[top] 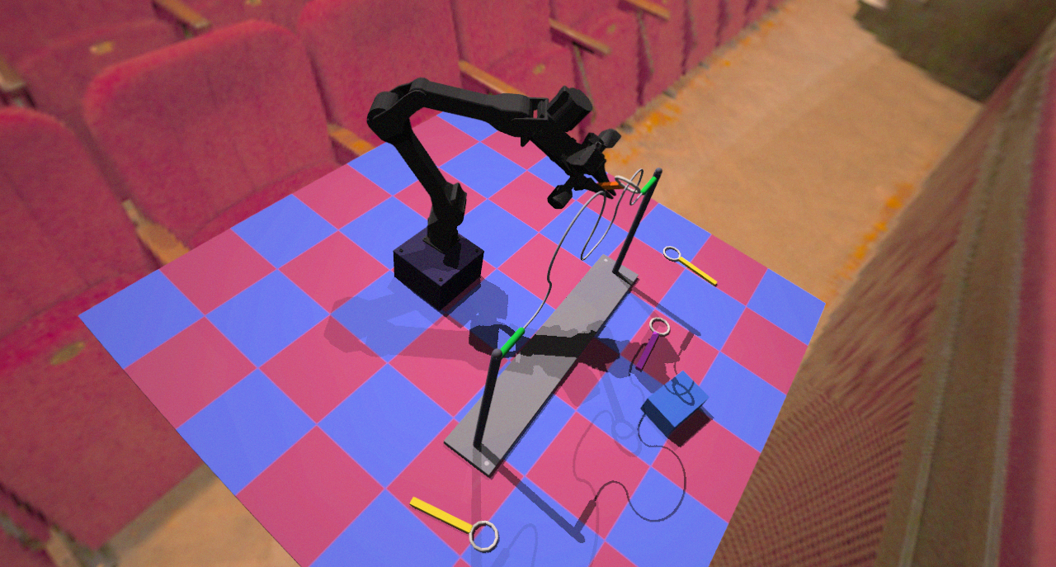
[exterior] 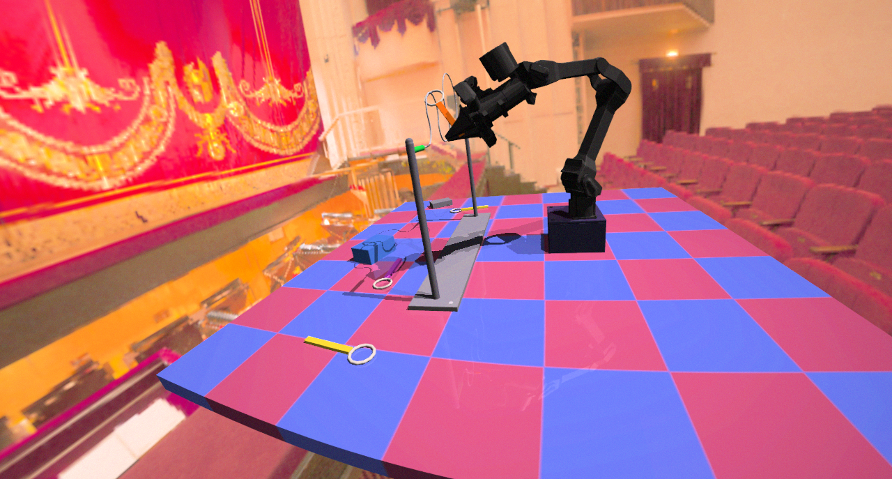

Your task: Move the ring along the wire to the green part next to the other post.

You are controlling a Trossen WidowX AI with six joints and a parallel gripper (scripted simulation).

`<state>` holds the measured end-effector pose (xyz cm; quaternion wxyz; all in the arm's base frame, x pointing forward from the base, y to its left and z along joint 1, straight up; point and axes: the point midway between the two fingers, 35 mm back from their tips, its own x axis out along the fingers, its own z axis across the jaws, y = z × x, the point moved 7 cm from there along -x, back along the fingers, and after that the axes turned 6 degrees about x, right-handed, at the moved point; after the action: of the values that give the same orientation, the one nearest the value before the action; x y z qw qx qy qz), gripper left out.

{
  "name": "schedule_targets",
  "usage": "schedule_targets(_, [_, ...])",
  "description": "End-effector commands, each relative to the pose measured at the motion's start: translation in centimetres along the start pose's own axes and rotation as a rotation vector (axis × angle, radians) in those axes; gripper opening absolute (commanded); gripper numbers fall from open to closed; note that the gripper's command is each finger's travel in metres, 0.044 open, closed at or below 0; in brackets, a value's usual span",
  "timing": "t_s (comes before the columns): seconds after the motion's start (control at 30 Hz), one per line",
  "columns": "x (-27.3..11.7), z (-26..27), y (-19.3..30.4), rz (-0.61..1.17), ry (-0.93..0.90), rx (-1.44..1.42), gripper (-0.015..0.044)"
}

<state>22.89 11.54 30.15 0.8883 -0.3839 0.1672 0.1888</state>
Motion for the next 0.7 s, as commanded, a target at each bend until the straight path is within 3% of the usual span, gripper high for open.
schedule_targets(0.0, [0.1, -0.2, 0.0, -0.016, 0.045, -0.08, -0.015])
schedule_targets(0.67, [0.3, -1.6, -0.1, -0.085, 0.249, -0.451, -0.015])
